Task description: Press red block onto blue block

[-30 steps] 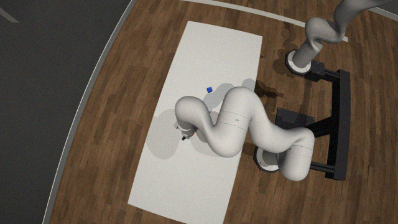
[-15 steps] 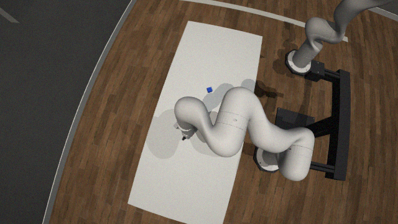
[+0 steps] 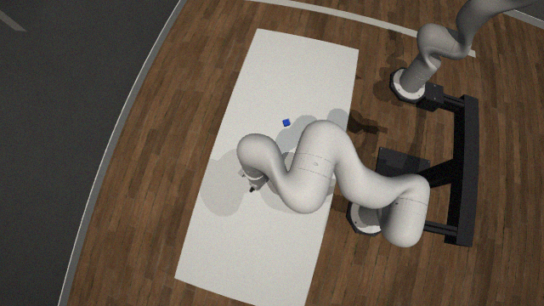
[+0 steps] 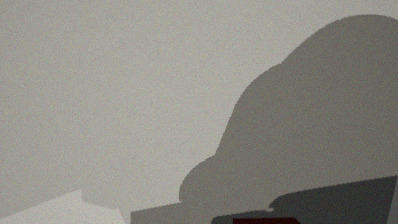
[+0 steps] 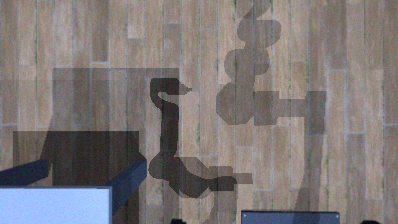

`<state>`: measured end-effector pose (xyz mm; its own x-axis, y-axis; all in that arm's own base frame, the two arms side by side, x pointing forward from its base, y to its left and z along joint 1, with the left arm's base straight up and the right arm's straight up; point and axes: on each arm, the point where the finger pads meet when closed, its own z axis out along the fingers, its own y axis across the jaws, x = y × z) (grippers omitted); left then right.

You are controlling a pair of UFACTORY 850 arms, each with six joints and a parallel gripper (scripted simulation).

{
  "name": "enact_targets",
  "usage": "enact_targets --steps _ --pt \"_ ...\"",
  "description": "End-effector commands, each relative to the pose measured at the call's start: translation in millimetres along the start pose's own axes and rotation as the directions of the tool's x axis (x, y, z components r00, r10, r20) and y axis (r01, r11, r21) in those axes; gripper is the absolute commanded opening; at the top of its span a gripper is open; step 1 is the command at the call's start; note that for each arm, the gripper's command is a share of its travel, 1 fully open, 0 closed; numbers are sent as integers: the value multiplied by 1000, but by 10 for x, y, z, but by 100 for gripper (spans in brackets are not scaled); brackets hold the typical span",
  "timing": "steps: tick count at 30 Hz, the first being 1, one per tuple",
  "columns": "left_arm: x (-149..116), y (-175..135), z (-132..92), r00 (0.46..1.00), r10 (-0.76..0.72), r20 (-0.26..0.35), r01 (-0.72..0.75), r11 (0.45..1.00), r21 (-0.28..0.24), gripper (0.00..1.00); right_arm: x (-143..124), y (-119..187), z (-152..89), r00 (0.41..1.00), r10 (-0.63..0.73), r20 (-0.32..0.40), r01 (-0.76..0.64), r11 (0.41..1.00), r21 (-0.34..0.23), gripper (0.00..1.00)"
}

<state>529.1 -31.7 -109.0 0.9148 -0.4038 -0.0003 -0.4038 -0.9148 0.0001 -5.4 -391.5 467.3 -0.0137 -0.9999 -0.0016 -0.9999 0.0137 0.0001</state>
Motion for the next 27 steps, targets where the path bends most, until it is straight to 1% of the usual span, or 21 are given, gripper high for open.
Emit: enact_targets --steps 1,10,22,23,27 --pt "14 -5 7 1000 0 -2 0 1000 1 59 3 0 -7 1000 0 -2 0 1000 0 100" --pt "13 -4 54 1000 0 -2 0 1000 1 59 3 0 -7 1000 0 -2 0 1000 0 100" --pt "13 -4 54 1000 0 -2 0 1000 1 59 3 0 -7 1000 0 -2 0 1000 0 100" --pt "13 -4 53 1000 0 -2 0 1000 1 0 3 0 -7 1000 0 -2 0 1000 0 100" --pt "13 -4 53 1000 0 -2 0 1000 1 0 3 0 -7 1000 0 -2 0 1000 0 100"
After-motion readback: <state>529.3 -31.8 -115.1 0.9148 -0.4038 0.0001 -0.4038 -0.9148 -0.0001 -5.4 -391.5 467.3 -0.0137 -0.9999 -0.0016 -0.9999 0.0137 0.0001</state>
